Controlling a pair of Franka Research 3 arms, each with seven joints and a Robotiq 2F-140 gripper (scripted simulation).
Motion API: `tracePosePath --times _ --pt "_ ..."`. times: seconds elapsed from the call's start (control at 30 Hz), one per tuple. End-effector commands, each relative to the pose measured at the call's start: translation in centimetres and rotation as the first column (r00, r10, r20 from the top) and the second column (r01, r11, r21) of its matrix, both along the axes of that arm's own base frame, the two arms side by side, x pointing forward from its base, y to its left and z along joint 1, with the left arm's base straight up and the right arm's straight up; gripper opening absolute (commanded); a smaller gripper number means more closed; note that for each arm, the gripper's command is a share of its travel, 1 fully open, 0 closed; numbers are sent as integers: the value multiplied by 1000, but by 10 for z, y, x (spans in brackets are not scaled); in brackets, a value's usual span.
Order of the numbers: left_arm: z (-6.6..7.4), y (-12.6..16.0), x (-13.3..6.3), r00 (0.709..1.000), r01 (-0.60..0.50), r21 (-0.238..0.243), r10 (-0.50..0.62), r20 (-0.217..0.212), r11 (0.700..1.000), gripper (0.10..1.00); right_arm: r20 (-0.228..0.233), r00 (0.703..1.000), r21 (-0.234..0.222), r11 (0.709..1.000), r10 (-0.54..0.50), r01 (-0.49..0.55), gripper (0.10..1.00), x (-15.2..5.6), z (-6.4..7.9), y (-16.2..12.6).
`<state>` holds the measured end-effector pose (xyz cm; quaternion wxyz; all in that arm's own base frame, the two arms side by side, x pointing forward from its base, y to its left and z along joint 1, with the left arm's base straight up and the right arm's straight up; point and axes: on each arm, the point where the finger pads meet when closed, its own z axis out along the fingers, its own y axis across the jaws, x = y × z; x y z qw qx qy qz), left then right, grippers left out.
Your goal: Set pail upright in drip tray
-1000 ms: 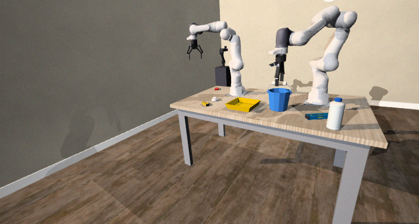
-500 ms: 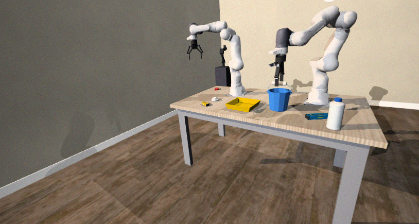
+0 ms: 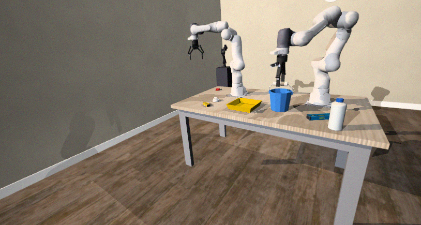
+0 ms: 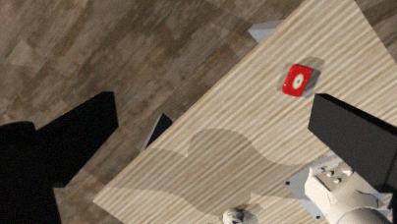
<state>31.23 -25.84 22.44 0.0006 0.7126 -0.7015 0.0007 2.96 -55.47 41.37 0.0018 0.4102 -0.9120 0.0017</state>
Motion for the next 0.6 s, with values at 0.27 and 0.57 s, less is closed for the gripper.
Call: tracePosePath --times 0.27,0.57 --pt "-1 1 1 1000 -2 2 2 0 1000 1000 2 1000 5 1000 -7 7 1000 0 -1 1" --pt "-1 1 1 1000 -2 2 2 0 1000 99 2 1000 5 1000 -7 7 1000 0 -1 1"
